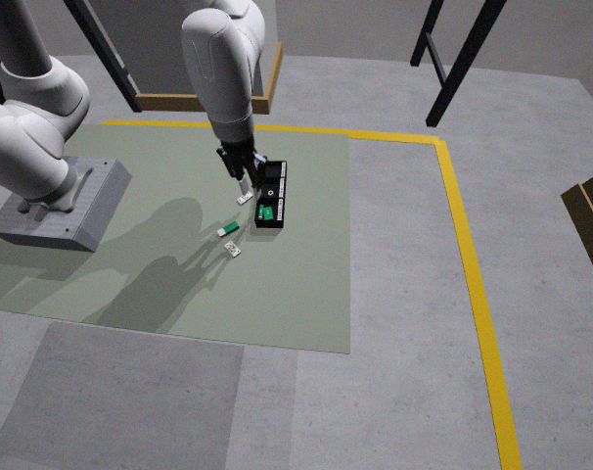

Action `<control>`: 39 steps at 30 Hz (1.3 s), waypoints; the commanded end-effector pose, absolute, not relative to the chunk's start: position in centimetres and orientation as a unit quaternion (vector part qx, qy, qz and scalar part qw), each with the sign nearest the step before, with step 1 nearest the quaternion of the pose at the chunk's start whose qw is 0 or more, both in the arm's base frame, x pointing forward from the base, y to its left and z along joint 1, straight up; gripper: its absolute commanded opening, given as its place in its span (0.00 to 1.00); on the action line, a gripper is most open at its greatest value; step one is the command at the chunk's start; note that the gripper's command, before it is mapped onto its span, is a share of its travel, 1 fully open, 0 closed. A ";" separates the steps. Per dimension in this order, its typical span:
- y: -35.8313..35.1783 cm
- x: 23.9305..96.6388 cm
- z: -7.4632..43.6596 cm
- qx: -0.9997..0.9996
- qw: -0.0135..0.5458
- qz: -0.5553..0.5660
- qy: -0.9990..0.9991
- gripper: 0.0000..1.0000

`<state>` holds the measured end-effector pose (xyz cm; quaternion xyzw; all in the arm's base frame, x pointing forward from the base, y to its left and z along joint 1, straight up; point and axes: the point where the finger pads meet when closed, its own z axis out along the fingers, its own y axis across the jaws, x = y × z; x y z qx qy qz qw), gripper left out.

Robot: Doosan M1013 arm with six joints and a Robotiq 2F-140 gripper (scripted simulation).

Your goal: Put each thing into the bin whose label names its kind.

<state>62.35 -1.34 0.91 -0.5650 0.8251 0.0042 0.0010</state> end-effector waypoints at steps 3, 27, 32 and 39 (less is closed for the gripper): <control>-3.8 60.1 1.1 -0.499 0.000 0.002 0.867 0.23; -10.2 54.3 1.4 -0.293 0.000 0.000 0.956 0.23; -10.1 54.4 1.4 -0.293 0.000 0.000 0.956 0.23; -10.0 54.4 1.4 -0.293 0.000 0.000 0.956 0.23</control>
